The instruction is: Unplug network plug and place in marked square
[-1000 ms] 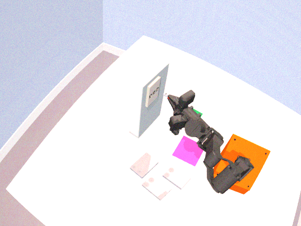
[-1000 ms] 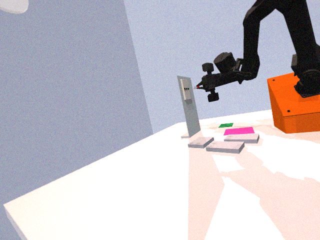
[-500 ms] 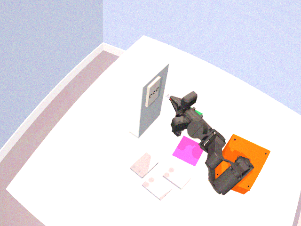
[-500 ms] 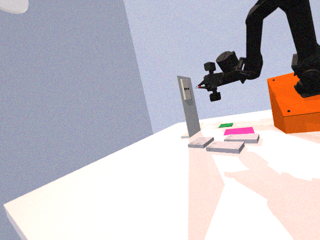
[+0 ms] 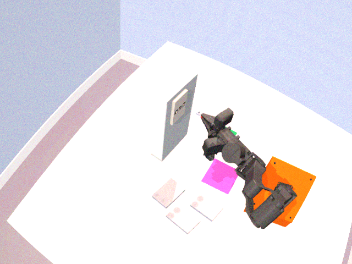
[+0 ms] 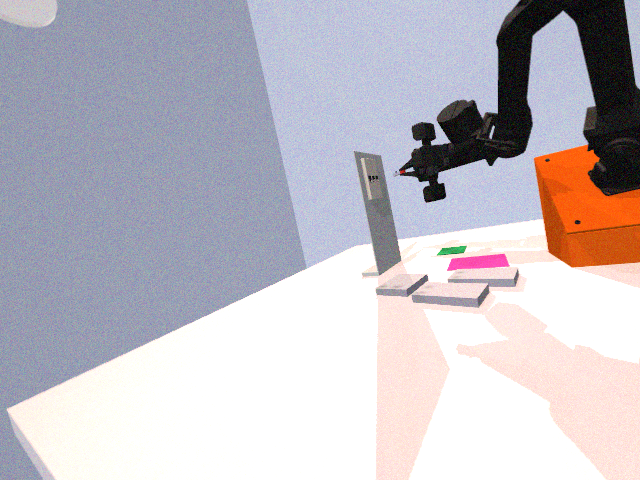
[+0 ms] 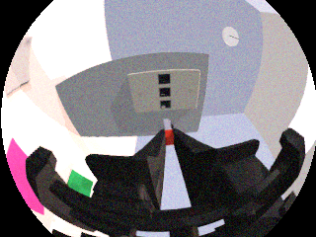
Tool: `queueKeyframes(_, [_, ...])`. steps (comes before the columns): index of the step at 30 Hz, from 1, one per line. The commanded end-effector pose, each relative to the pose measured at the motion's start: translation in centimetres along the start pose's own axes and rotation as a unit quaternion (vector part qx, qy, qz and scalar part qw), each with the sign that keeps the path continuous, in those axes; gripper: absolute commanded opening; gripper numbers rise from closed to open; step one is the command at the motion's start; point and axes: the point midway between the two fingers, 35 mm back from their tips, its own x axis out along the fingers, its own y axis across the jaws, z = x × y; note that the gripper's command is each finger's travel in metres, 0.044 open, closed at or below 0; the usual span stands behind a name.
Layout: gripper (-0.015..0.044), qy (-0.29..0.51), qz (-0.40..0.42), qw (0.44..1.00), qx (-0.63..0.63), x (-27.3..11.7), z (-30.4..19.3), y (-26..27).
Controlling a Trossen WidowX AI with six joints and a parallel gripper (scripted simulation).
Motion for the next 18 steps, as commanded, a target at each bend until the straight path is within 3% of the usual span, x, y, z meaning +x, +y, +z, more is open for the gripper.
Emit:
queueKeyframes(1, [0.0,-0.001,0.002,1.0,-0.002,-0.3,-0.1,0.1])
queueKeyframes(18, [0.0,0.0,0.002,1.0,-0.002,-1.3,-0.3,-3.7])
